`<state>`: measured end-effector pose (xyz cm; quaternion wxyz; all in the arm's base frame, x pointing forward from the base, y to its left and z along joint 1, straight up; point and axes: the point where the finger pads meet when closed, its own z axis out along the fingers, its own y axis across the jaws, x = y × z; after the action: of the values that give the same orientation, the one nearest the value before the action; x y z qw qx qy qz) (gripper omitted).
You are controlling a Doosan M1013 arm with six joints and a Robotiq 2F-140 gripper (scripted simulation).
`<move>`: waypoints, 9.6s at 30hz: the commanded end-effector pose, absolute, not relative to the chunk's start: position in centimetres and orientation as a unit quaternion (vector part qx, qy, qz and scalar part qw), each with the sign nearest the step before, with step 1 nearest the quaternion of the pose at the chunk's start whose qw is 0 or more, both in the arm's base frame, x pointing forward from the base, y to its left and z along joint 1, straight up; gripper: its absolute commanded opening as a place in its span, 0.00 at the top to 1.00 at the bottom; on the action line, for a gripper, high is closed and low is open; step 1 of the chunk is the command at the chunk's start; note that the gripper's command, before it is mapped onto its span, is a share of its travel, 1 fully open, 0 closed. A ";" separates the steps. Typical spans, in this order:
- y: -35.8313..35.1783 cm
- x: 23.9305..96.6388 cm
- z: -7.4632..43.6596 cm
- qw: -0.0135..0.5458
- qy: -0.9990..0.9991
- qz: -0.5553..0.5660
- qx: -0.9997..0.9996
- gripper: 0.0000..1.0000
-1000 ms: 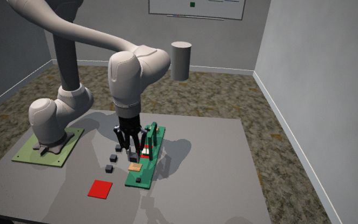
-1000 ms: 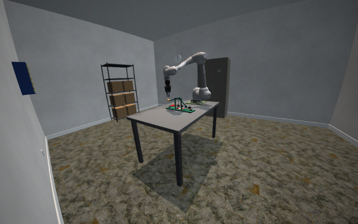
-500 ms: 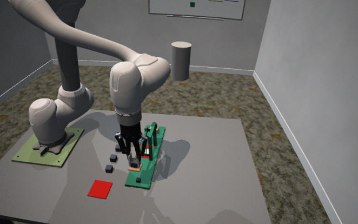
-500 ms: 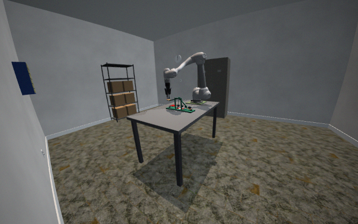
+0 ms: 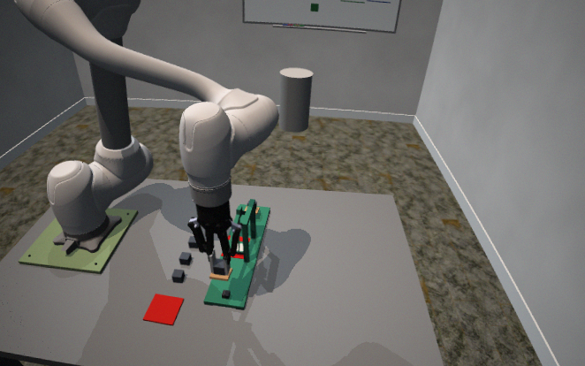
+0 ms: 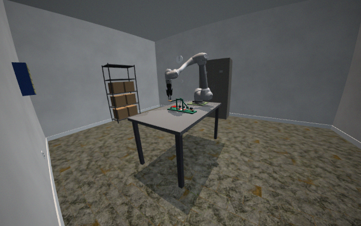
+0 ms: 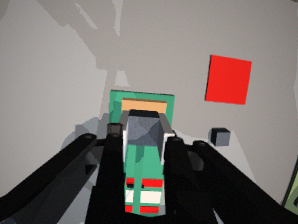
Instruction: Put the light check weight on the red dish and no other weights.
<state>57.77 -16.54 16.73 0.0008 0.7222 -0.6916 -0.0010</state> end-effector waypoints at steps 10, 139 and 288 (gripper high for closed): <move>-16.5 57.8 16.7 0.001 -0.692 -0.001 0.722 0.76; -15.1 57.7 10.9 0.001 -0.692 -0.001 0.722 0.76; -12.8 52.4 28.5 0.001 -0.692 -0.001 0.722 0.00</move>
<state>54.48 -13.72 28.45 0.0009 0.7223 -0.6916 -0.0011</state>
